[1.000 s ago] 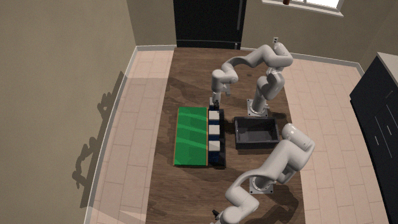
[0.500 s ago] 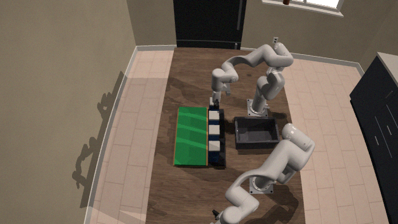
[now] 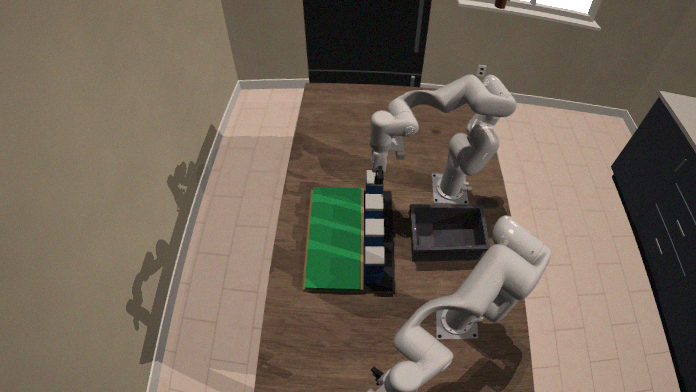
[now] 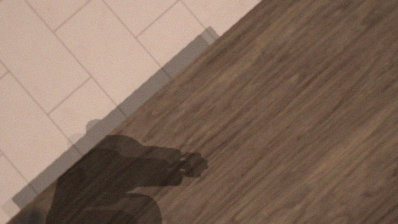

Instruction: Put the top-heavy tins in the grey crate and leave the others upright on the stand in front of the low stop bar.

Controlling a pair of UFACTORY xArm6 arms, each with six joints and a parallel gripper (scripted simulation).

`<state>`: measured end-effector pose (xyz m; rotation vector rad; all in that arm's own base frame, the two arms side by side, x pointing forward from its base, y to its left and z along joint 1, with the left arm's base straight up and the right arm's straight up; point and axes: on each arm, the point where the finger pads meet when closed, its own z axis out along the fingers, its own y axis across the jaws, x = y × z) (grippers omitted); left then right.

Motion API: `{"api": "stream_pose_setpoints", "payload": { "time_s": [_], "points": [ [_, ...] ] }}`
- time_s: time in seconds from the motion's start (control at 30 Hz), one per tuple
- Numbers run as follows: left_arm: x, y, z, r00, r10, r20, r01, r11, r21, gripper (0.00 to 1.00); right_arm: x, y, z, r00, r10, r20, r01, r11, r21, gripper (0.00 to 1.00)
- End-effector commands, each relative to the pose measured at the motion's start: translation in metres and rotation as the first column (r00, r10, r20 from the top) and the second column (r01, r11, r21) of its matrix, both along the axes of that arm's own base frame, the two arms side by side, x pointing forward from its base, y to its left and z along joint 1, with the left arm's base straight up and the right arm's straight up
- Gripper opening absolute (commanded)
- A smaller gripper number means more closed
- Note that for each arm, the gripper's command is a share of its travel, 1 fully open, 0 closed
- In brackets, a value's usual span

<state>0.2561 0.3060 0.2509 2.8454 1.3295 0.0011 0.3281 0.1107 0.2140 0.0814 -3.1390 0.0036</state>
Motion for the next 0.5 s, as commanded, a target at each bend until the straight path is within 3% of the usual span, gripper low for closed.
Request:
{"api": "stream_pose_setpoints", "payload": {
  "time_s": [0.0,0.17,0.37,0.4,0.47],
  "points": [
    [0.001,0.001,0.002,1.0,0.0,0.003,0.0,1.0,0.003,1.0,0.001,0.001,0.016,1.0,0.0,0.005,0.0,1.0,0.002,1.0],
    [0.001,0.001,0.002,1.0,0.0,0.003,0.0,1.0,0.003,1.0,0.001,0.001,0.032,1.0,0.0,0.005,0.0,1.0,0.002,1.0],
    [0.001,0.001,0.002,1.0,0.0,0.003,0.0,1.0,0.003,1.0,0.001,0.001,0.034,1.0,0.0,0.005,0.0,1.0,0.002,1.0],
    [0.001,0.001,0.002,1.0,0.0,0.003,0.0,1.0,0.003,1.0,0.001,0.001,0.031,1.0,0.0,0.007,0.0,1.0,0.002,0.0],
    [0.001,0.001,0.002,1.0,0.0,0.003,0.0,1.0,0.003,1.0,0.001,0.001,0.031,1.0,0.0,0.007,0.0,1.0,0.002,0.0]
  ]
}}
